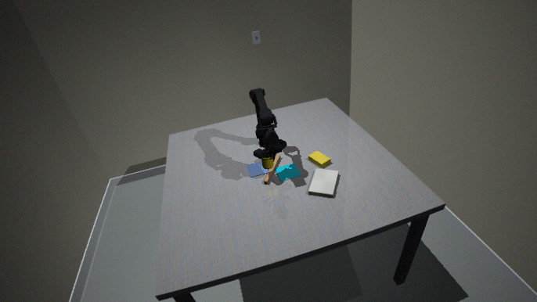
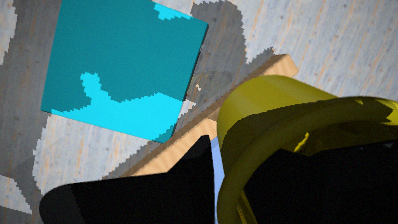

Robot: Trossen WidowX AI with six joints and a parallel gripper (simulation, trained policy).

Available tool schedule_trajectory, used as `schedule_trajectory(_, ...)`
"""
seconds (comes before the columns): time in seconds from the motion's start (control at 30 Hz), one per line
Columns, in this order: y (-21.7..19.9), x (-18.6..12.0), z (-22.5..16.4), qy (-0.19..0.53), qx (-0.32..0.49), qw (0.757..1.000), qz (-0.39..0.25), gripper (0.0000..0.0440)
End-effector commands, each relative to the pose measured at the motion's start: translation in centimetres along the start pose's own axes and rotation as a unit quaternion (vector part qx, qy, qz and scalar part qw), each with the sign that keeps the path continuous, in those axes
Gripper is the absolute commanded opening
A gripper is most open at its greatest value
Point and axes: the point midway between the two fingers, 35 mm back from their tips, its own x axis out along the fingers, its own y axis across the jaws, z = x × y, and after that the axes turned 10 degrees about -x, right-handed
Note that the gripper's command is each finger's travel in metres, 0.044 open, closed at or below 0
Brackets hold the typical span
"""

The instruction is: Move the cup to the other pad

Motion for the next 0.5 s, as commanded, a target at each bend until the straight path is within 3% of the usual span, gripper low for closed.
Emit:
schedule_trajectory(0.0, 0.5, 0.0, 1.6, -0.014, -0.005, 1.0, -0.004, 0.0001)
schedule_trajectory(0.47, 3.9, 1.2, 5.7, -0.037, -0.028, 0.999, -0.008, 0.0)
